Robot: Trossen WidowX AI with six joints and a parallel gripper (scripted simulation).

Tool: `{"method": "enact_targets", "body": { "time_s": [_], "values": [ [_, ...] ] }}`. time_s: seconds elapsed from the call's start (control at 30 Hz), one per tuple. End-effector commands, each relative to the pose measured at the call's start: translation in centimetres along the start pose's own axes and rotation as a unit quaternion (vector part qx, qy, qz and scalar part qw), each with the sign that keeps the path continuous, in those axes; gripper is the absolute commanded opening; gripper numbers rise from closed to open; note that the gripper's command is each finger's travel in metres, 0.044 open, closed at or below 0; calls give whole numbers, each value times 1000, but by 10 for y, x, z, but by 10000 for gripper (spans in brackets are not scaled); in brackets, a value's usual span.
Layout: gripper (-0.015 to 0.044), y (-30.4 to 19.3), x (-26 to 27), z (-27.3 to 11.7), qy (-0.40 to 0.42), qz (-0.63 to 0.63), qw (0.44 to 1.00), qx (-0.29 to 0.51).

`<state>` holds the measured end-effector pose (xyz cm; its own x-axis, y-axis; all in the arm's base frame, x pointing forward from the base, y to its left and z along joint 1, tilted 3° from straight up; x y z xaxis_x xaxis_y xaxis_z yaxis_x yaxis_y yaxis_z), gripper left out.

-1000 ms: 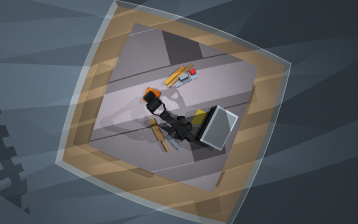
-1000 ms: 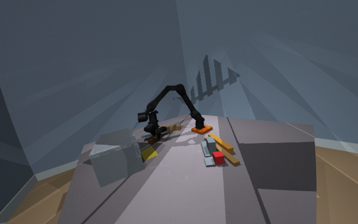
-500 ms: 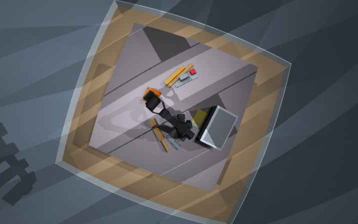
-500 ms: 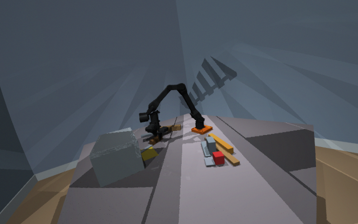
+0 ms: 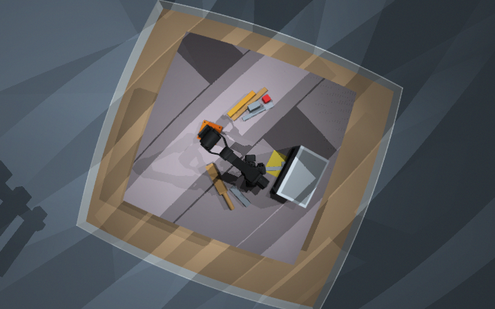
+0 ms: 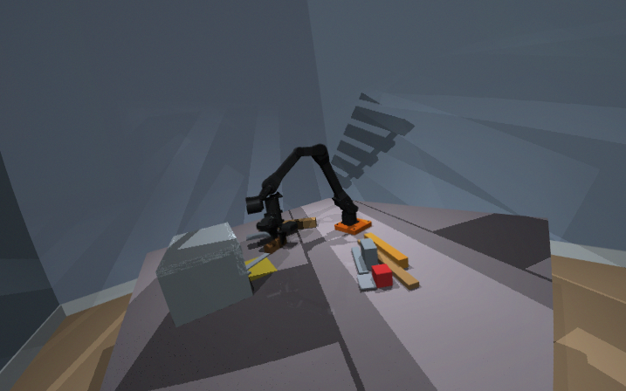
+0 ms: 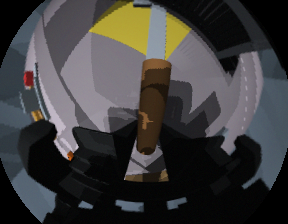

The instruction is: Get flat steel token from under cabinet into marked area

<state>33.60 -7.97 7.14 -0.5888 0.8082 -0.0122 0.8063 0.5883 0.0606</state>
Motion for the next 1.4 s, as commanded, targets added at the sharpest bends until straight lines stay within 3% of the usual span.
{"method": "enact_targets", "body": {
  "time_s": [0.0, 1.37],
  "values": [
    [0, 1, 6, 1, 4, -3, 1000, -1],
    [0, -55, 9, 1, 4, -3, 1000, 1]
  ]
}}
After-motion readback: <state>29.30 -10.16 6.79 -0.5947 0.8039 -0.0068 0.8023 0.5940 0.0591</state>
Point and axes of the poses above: the point midway between the two fingers, 35 mm back from their tips, its own z axis out along the fingers, its own x axis across the jaws, y = z × x, the point moved 4 cm from there along -z, back along the fingers, and after that the axes turned 7 degrees about -z, right-handed, at the moved point
